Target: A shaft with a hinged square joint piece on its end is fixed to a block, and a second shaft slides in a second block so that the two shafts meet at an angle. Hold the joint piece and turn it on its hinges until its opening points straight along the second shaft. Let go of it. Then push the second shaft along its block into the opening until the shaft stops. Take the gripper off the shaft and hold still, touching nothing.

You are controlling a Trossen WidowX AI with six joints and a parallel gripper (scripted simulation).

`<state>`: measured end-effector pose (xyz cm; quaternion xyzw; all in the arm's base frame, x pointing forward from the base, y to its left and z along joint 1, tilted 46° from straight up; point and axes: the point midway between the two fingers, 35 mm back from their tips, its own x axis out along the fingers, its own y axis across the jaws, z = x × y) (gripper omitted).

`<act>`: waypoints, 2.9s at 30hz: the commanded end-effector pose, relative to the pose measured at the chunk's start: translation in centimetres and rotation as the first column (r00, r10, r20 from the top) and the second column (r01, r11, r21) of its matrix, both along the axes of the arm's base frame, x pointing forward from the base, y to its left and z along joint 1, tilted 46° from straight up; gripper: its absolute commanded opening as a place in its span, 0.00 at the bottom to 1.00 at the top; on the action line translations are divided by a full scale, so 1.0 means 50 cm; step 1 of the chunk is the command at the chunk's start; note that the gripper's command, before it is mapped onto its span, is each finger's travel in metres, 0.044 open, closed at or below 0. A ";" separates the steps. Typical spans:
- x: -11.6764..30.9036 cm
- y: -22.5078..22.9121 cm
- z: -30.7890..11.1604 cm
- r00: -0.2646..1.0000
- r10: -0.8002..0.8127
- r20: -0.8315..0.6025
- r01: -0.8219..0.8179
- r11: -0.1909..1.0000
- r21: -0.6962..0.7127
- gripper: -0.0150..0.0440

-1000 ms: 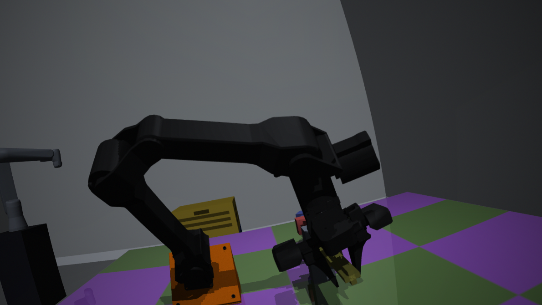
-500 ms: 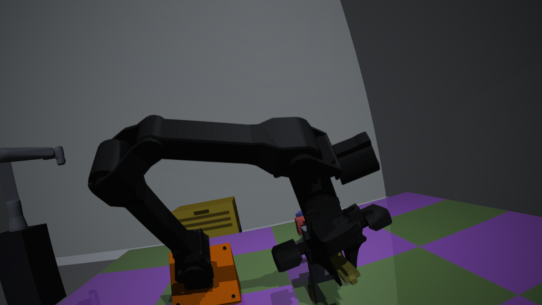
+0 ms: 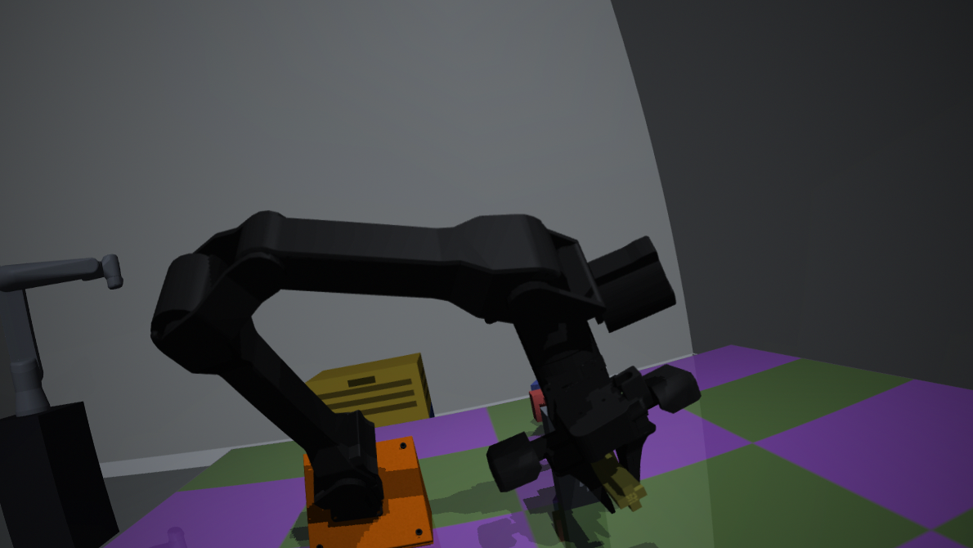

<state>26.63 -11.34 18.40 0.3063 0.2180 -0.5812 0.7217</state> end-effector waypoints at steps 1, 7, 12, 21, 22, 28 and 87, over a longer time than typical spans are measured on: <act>0.001 0.003 -0.003 1.000 0.023 0.016 -0.023 1.000 0.003 0.37; 0.001 0.004 -0.005 0.998 0.043 0.035 -0.043 0.999 0.001 0.37; 0.001 0.005 -0.006 0.997 0.059 0.051 -0.059 0.998 -0.001 0.37; 0.001 0.007 -0.008 0.993 0.088 0.079 -0.088 0.996 -0.004 0.37; 0.001 0.007 -0.009 0.992 0.091 0.082 -0.091 0.996 -0.005 0.37; 0.001 0.009 -0.010 0.989 0.111 0.100 -0.110 0.994 -0.007 0.37; 0.001 0.018 -0.020 0.919 0.288 0.269 -0.285 0.957 -0.053 0.37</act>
